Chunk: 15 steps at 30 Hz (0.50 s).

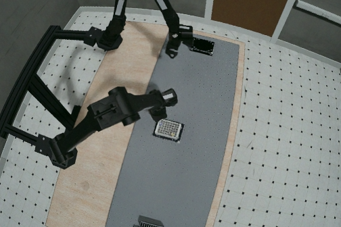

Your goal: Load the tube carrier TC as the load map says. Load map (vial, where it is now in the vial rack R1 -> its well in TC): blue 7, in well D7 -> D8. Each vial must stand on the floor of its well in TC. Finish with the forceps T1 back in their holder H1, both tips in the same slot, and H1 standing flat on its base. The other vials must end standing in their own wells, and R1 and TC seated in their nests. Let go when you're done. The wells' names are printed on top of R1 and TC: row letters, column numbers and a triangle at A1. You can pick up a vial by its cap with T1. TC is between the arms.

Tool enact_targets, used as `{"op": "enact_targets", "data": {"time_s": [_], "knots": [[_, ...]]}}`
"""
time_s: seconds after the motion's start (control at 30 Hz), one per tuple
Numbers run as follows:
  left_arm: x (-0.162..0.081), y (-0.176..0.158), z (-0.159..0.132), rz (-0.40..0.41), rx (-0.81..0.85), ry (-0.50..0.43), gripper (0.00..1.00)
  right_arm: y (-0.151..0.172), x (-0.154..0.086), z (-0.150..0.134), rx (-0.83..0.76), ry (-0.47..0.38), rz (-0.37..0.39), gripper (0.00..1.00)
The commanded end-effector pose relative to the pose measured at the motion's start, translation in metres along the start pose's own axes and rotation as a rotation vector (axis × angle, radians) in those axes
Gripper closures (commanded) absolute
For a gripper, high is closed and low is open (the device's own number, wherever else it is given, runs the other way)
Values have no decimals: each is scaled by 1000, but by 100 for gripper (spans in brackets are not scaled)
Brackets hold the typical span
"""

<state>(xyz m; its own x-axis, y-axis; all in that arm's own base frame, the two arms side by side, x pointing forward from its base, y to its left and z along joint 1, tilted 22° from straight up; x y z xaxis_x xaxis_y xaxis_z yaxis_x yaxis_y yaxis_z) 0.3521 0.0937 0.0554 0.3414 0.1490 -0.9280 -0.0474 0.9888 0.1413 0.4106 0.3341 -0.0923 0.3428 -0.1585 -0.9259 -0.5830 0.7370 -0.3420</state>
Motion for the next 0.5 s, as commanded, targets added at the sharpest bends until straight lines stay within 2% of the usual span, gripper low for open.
{"op": "enact_targets", "data": {"time_s": [0.0, 0.47], "knots": [[-2, 1, 7, 4, 8, -15, 0, 4, -19, 11, 0, -28, 5, 89], [-2, 1, 7, 4, 8, -15, 0, 6, -27, 5, -2, -20, 10, 89]]}}
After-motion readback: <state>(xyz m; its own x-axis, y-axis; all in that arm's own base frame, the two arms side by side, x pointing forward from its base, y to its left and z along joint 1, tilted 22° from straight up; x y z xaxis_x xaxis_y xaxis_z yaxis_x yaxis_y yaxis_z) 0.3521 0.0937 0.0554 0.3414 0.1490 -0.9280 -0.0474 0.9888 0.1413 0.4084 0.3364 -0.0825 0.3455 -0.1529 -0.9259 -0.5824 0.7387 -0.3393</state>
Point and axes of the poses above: on each arm, the point where the finger pads meet when closed, its own x axis out along the fingers, its own y axis across the jaws, z = x × y, the point moved 6 cm from there along -x, back along the fingers, and after that the axes turned 1 degree about x, right-handed, at the moved point
